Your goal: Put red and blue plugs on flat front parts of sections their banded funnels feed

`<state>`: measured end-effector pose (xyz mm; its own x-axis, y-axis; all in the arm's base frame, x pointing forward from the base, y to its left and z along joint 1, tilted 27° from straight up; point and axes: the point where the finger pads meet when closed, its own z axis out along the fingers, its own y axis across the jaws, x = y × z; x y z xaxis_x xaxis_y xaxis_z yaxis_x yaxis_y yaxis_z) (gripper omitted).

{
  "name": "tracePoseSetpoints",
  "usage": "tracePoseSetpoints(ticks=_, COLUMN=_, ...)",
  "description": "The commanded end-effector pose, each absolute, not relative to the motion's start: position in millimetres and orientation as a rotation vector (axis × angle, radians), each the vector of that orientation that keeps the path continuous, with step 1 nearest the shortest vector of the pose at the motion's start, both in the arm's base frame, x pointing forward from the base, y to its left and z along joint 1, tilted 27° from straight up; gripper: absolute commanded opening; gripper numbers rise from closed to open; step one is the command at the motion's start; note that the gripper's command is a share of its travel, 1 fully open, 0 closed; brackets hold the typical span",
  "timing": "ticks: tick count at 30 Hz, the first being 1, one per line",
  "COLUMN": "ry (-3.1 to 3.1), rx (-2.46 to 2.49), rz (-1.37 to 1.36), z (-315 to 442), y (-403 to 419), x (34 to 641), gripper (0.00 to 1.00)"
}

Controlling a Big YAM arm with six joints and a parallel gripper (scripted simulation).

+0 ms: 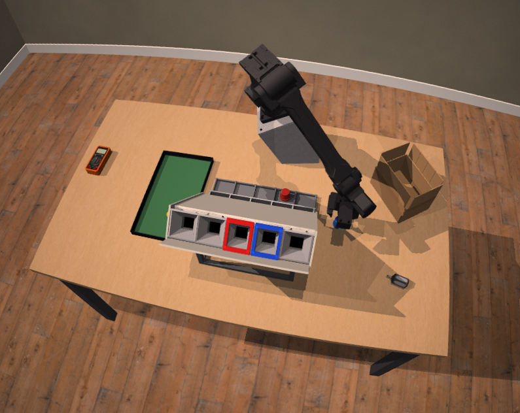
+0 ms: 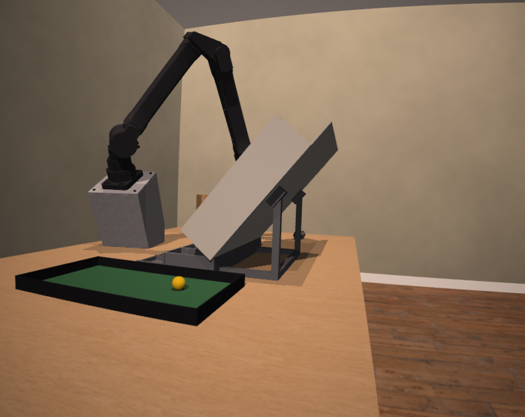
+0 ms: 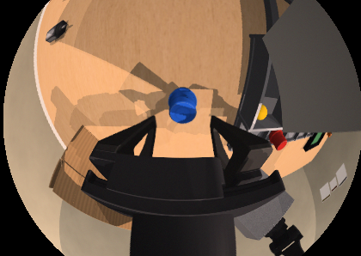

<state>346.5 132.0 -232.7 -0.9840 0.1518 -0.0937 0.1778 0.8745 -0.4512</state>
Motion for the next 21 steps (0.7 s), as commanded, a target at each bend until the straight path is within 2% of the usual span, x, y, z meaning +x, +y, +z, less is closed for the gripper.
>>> tracePoseSetpoints(ticks=1, ry=2.956, rx=0.255, rz=-0.665, z=-223.7, y=146.7, x=369.3, gripper=0.63)
tracePoseSetpoints(ticks=21, ry=2.971, rx=0.270, rz=-0.696, z=-247.9, y=130.3, x=364.9, gripper=0.63)
